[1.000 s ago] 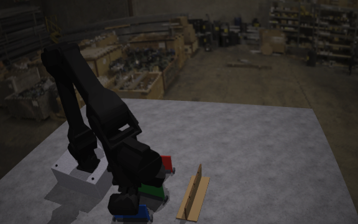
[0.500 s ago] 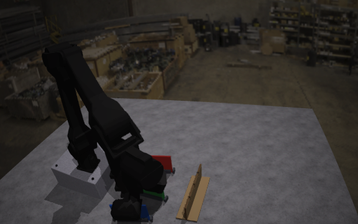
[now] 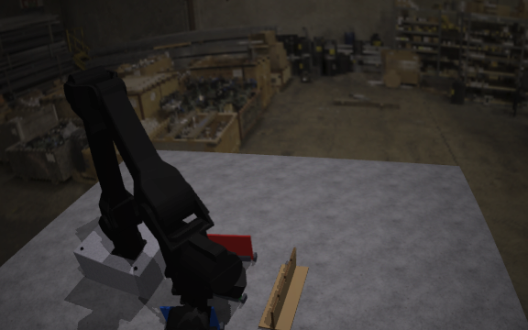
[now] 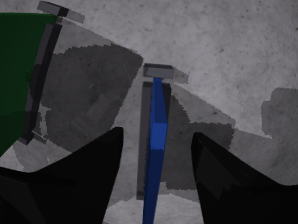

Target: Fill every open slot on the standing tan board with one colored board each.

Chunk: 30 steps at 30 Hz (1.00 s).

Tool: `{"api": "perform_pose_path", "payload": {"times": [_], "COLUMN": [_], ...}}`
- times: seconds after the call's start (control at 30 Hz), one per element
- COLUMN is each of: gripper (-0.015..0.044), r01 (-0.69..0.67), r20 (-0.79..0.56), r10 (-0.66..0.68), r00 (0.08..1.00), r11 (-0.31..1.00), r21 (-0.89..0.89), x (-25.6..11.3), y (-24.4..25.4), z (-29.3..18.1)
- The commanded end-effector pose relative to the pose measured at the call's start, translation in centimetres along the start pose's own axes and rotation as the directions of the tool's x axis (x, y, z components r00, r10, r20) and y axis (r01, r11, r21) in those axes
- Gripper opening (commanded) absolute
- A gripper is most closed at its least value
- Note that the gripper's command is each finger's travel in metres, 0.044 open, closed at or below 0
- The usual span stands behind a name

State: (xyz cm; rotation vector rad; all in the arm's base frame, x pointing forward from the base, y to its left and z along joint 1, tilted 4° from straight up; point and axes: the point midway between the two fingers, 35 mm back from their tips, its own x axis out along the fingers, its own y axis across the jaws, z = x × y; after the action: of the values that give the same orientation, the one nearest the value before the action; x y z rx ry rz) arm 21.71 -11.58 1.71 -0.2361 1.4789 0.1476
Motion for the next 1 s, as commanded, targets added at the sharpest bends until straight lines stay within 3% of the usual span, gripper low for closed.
{"api": "perform_pose_path", "payload": {"times": [0.0,0.2,0.43,0.97], "gripper": [0.0185,0.0185,0.0001,0.0000], "r01": [-0.006,-0.006,-0.006,-0.006], "r20": [0.000,0.000,0.000,0.000], "r10": [0.006,0.006,0.006,0.006], "r00": [1.000,1.000,1.000,1.000], "r11": [1.000,1.000,1.000,1.000], "r21": [0.003,0.003,0.003,0.003], "x": [0.81,1.55,1.55,0.57], "y": [0.14,0.16,0.16,0.14], "z": [-0.04,-0.04,-0.04,-0.03]}}
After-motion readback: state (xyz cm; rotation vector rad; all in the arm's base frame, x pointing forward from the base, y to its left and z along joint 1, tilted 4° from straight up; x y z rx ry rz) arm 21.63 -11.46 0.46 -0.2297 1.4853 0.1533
